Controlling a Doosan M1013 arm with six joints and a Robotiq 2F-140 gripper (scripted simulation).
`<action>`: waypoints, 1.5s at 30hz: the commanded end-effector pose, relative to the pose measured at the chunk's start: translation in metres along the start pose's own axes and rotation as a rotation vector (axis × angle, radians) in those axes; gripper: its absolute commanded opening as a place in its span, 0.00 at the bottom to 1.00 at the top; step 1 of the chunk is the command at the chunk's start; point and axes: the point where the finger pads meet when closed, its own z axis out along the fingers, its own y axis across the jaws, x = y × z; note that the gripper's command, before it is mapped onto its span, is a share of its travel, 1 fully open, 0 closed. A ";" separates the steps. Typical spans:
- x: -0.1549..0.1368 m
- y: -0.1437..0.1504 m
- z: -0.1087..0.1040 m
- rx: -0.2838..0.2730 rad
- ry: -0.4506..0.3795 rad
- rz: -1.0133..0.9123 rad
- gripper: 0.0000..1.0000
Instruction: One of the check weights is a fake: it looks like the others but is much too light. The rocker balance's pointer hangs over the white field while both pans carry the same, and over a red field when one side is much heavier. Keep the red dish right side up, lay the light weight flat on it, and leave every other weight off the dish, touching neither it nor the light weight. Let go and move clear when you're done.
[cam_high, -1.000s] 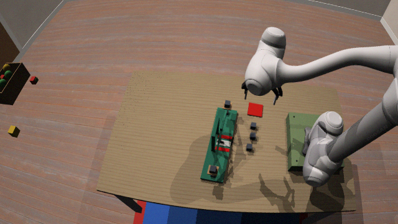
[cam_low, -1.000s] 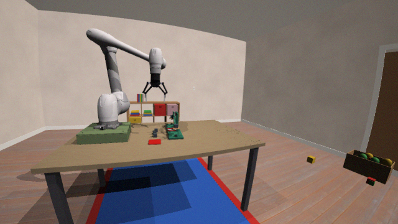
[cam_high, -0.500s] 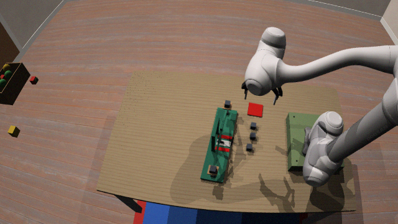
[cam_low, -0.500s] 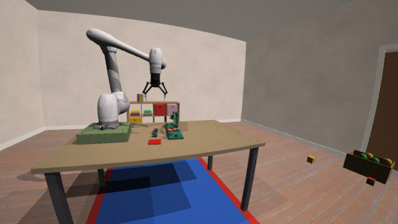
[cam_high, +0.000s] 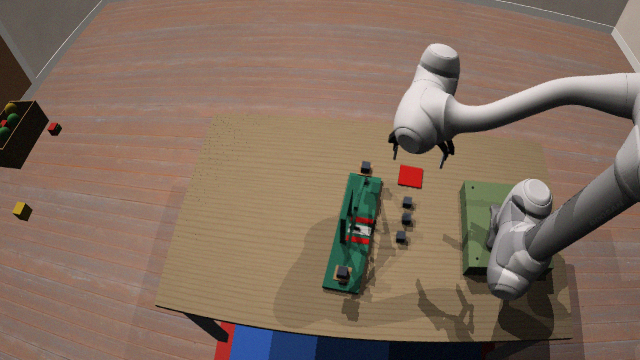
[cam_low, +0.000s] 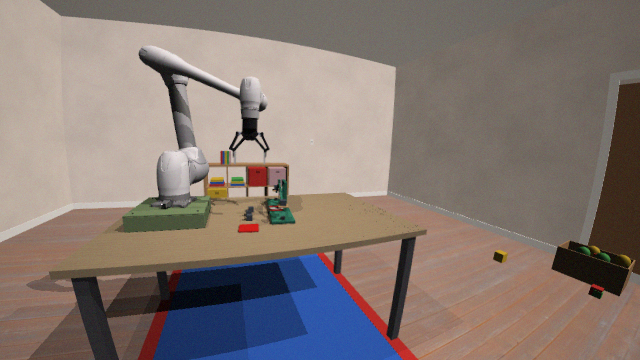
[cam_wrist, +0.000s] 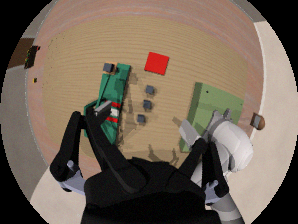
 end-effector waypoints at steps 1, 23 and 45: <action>-0.002 0.004 0.001 -0.008 -0.001 0.003 1.00; -0.002 0.004 0.001 -0.008 -0.001 0.003 1.00; 0.057 0.004 0.001 -0.008 -0.001 0.003 1.00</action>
